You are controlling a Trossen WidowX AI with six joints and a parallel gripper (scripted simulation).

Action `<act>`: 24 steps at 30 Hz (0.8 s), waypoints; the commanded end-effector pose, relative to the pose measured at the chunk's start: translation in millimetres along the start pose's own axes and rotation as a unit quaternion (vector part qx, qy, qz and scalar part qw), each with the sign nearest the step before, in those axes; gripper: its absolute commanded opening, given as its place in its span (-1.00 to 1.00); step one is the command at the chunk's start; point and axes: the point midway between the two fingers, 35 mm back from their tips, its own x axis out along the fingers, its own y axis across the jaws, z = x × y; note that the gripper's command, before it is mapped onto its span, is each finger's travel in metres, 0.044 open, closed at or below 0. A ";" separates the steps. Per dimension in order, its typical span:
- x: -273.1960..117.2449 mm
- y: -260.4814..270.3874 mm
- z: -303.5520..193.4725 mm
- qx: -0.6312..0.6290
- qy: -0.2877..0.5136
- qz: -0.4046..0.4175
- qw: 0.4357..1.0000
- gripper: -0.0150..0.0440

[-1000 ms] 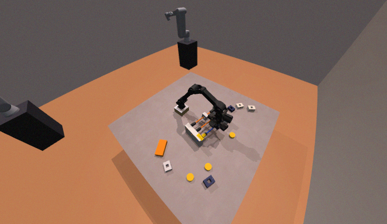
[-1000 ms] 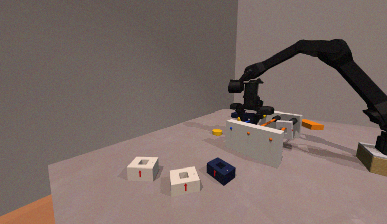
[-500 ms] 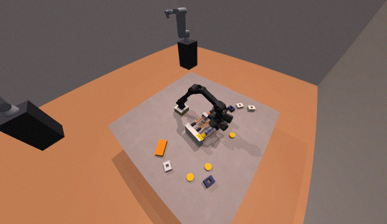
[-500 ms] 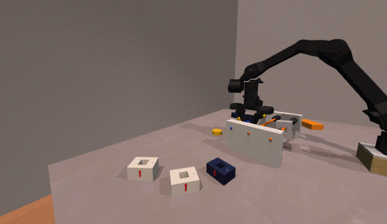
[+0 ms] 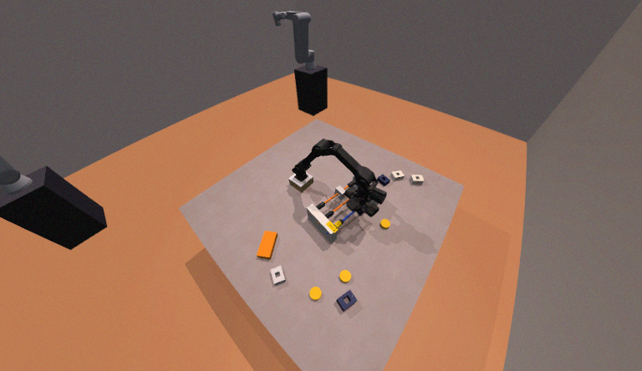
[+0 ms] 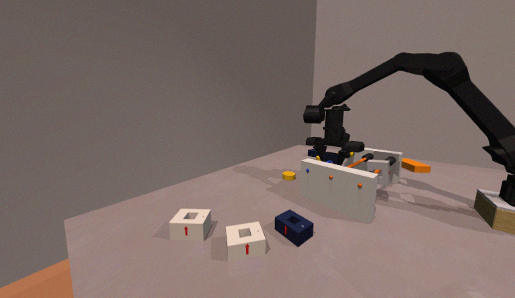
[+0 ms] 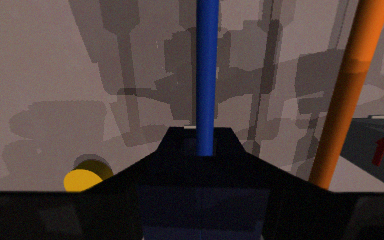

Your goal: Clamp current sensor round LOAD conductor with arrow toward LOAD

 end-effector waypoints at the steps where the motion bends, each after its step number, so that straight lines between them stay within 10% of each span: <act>1: -1.1 -0.1 0.0 0.000 0.000 0.000 1.000 -0.44; 24: -1.1 -2.2 0.0 0.000 0.000 0.020 1.000 -0.49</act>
